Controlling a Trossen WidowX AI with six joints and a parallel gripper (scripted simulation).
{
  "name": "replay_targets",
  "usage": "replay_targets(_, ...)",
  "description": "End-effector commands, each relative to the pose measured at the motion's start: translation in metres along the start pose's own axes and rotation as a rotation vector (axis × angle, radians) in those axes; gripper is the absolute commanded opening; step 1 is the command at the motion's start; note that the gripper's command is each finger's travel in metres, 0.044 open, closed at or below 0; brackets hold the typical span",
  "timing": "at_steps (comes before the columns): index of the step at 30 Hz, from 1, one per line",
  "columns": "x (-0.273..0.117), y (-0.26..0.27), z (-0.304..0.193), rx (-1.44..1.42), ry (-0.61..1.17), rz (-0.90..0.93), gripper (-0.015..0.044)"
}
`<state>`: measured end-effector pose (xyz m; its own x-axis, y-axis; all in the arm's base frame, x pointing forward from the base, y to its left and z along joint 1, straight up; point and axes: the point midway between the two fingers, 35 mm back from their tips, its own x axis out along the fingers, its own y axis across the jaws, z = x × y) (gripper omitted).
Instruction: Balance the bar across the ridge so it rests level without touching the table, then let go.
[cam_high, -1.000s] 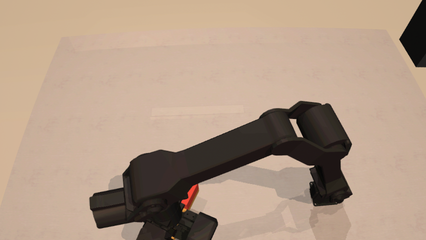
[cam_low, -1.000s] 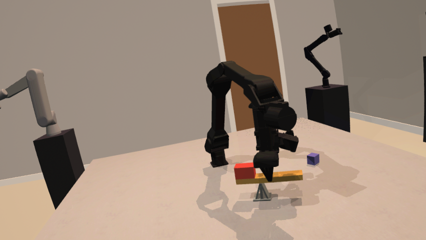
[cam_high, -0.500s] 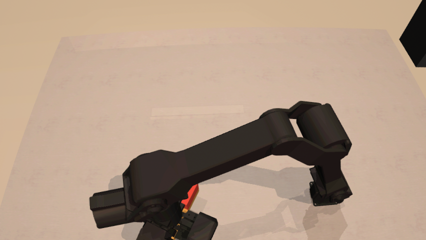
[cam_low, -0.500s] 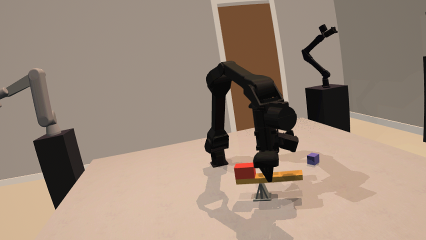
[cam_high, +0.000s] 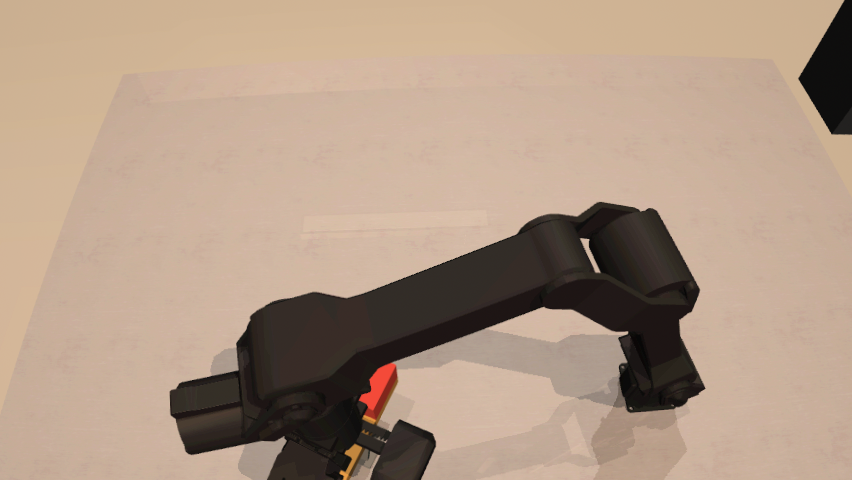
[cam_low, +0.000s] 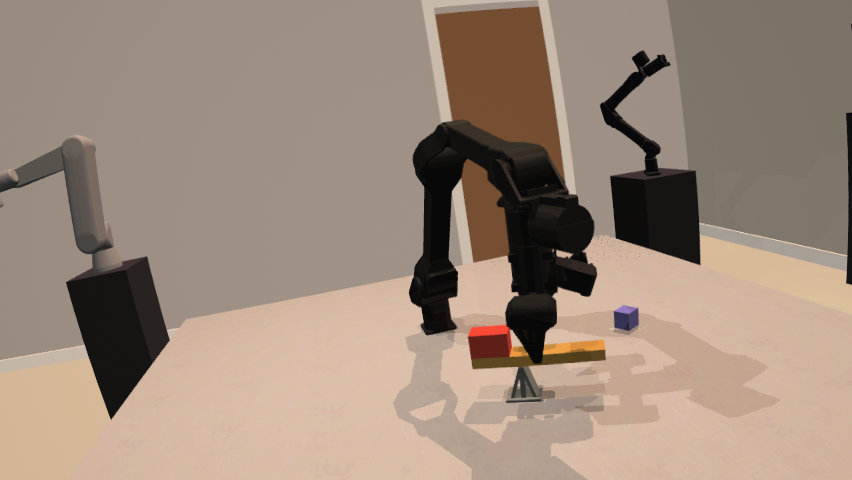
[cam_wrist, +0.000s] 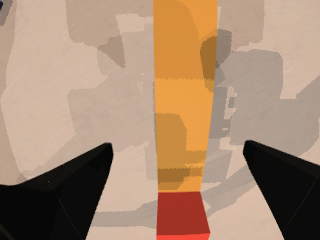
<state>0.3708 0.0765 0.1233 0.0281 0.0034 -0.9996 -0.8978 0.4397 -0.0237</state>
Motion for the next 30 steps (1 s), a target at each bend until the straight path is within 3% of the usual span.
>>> replay_targets(1,-0.035,-0.004,0.003,0.0,-0.018,-0.024,0.044)
replay_targets(6,-0.083,0.001,-0.001,0.001,-0.027,-0.034,0.044)
replay_targets(30,-0.085,0.001,-0.001,0.001,-0.027,-0.035,0.044)
